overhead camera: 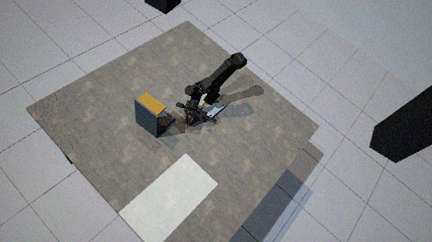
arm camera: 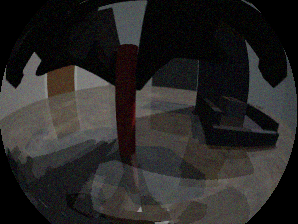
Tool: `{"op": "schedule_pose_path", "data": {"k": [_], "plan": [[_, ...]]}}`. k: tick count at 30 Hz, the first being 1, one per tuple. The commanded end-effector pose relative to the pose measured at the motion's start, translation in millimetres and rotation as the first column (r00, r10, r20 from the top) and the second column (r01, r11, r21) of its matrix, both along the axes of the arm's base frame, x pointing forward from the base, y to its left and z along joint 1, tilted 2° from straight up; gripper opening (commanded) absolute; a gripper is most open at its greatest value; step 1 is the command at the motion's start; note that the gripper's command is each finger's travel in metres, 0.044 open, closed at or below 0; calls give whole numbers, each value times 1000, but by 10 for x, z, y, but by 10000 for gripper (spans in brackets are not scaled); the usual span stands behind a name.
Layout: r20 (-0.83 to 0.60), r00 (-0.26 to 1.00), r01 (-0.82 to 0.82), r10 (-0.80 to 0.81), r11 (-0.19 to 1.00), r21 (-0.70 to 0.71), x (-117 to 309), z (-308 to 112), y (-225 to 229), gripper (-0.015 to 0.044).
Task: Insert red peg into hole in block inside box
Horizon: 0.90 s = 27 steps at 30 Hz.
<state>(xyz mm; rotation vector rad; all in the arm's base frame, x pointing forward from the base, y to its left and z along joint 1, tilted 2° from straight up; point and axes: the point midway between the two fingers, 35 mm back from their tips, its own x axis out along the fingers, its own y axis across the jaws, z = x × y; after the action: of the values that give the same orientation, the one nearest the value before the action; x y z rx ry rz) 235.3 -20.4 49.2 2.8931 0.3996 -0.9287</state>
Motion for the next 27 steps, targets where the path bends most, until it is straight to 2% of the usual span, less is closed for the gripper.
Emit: {"op": "schedule_pose_path", "data": {"k": [1,27], "plan": [[4,1000,0,0,1000,-1,13,48,-6,0],[-2,1000,-1,1,1000,6,20,517,-33,0]]}}
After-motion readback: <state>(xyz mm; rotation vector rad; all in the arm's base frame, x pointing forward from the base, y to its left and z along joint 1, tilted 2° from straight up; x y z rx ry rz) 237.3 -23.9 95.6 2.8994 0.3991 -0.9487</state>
